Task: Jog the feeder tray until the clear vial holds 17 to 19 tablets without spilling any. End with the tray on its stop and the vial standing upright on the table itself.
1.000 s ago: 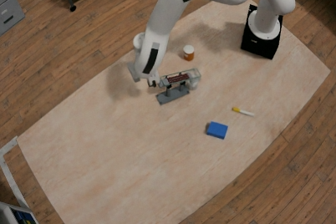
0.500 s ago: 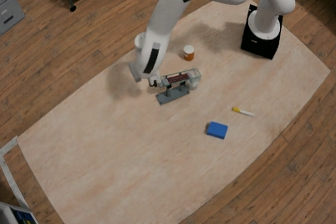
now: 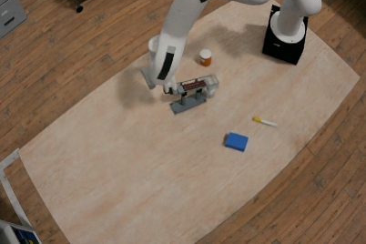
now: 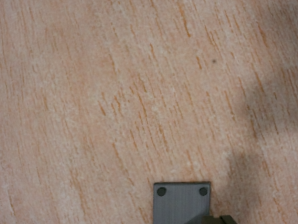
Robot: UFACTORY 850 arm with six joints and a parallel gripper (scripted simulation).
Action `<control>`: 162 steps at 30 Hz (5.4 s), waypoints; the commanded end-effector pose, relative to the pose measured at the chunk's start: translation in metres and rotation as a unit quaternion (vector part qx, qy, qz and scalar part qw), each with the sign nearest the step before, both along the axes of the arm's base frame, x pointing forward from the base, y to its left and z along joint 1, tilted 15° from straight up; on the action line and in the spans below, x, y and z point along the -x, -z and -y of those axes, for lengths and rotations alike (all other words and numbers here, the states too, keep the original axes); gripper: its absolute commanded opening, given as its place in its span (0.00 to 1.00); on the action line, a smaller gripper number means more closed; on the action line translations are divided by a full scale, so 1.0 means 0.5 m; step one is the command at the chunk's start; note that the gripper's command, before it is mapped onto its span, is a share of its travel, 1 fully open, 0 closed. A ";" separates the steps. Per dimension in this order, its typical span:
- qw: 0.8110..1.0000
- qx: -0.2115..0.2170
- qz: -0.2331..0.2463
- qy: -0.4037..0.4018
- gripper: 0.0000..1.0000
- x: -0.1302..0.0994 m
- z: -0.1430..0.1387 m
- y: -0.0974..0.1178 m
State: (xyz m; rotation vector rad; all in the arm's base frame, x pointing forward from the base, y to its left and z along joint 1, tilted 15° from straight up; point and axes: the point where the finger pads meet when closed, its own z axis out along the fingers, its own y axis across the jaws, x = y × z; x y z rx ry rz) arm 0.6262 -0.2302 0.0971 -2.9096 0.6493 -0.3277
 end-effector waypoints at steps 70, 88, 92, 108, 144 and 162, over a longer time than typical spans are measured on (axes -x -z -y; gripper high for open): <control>1.000 0.000 0.001 0.000 0.00 -0.027 0.015 -0.016; 1.000 0.000 0.001 0.000 0.00 0.008 -0.004 0.003; 1.000 0.000 0.001 0.000 0.00 0.026 -0.015 0.013; 1.000 0.000 0.001 0.000 0.00 -0.027 0.015 -0.016; 1.000 0.000 0.001 0.000 0.00 -0.027 0.015 -0.016; 1.000 0.000 0.001 0.000 0.00 0.022 -0.012 0.011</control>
